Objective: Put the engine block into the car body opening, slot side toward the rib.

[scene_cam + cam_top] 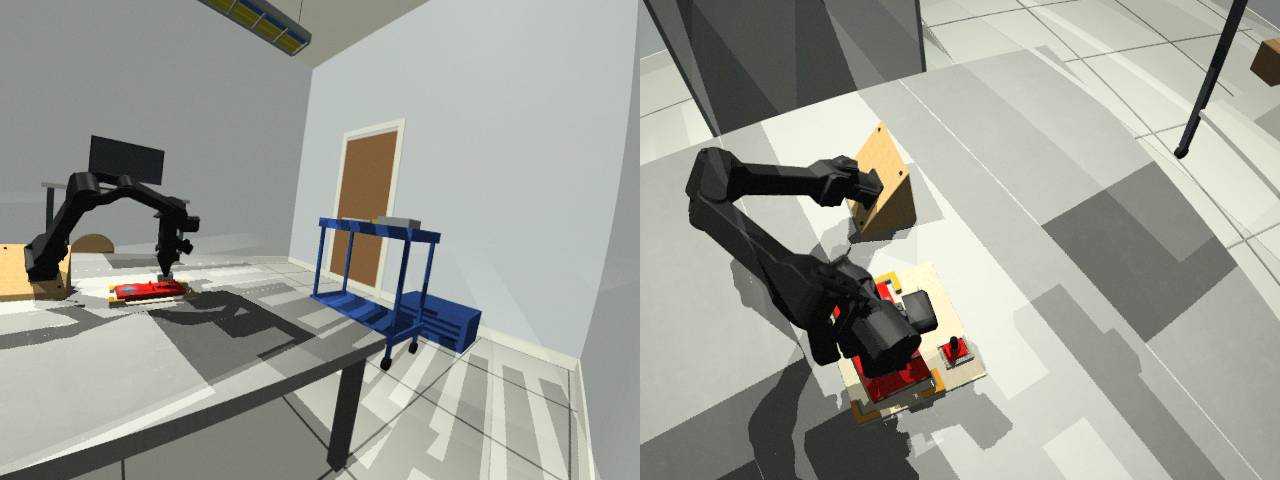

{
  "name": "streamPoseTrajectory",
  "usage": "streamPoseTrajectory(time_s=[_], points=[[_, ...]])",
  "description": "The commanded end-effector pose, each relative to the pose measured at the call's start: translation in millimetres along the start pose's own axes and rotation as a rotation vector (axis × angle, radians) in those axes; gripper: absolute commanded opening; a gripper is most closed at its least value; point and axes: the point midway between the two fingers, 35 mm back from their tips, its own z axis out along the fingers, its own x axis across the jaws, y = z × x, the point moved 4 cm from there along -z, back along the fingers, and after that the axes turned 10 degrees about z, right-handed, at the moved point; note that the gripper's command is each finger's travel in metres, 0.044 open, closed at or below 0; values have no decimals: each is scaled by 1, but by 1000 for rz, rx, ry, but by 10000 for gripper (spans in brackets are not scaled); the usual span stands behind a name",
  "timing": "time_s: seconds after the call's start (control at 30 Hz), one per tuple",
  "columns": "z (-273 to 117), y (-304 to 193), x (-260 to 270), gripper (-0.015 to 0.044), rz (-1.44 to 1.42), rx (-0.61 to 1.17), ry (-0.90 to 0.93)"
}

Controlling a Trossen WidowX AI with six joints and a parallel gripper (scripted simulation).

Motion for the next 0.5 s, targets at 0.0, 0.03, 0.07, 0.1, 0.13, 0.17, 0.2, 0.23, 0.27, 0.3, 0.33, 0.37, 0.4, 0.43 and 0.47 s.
streamPoseTrajectory(time_s=[0.0, 0.03, 0.07, 0.1, 0.13, 0.17, 0.2, 0.23, 0.27, 0.3, 0.33, 0.37, 0.4, 0.43, 0.47], points=[[0, 0, 0, 159, -60, 0, -2], [0, 0, 0, 159, -90, 0, -2], [0, 0, 0, 159, -122, 0, -2], [0, 0, 0, 159, -153, 0, -2], [0, 0, 0, 159, -185, 0, -2], [0, 0, 0, 159, -217, 0, -2], [0, 0, 0, 159, -248, 0, -2], [0, 0, 0, 159, -273, 0, -2], [0, 0, 0, 159, -289, 0, -2], [0, 0, 0, 159, -294, 0, -2], [0, 0, 0, 159, -294, 0, -2], [0, 0, 0, 159, -294, 0, -2], [0, 0, 0, 159, -294, 0, -2], [0, 0, 0, 159, -289, 0, -2], [0, 0, 0, 159, -279, 0, -2]])
